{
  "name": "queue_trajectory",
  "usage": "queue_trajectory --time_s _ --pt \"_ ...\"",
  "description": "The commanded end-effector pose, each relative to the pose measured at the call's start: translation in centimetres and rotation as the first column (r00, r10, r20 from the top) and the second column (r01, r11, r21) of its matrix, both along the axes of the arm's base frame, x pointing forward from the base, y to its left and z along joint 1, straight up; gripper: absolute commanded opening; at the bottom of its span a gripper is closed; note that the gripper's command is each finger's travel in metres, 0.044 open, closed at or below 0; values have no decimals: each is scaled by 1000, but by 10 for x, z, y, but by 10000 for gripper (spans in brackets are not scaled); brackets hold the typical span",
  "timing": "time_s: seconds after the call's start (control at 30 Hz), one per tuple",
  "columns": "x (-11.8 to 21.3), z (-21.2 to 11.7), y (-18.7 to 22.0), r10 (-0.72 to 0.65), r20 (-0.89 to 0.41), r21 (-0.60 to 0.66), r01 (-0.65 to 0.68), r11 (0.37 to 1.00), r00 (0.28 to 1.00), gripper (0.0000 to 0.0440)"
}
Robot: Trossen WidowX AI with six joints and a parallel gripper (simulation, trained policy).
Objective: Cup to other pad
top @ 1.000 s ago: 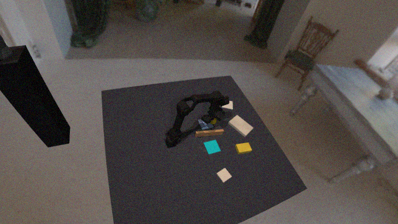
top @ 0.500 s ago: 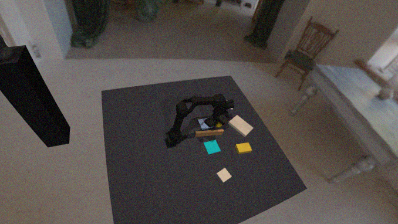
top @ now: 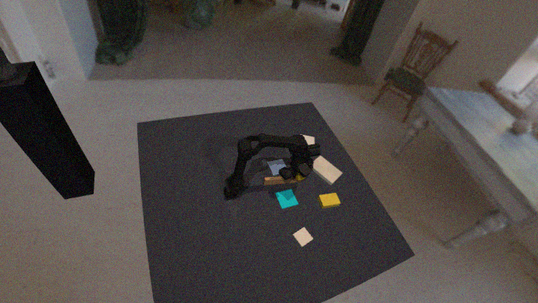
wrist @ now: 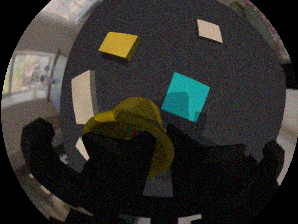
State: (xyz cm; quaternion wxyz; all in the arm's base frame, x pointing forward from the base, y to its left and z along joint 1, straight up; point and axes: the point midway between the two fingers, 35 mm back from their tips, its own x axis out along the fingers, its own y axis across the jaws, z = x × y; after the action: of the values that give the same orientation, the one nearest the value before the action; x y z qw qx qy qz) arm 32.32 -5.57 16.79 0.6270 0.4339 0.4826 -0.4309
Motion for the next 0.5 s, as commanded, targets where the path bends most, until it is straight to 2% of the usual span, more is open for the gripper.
queue_trajectory --time_s 0.0,0.47 --pt "-2 -3 -12 -22 13 -10 22 1000 1000 0" --pt "-12 -29 -39 -89 23 -15 90 996 996 0"
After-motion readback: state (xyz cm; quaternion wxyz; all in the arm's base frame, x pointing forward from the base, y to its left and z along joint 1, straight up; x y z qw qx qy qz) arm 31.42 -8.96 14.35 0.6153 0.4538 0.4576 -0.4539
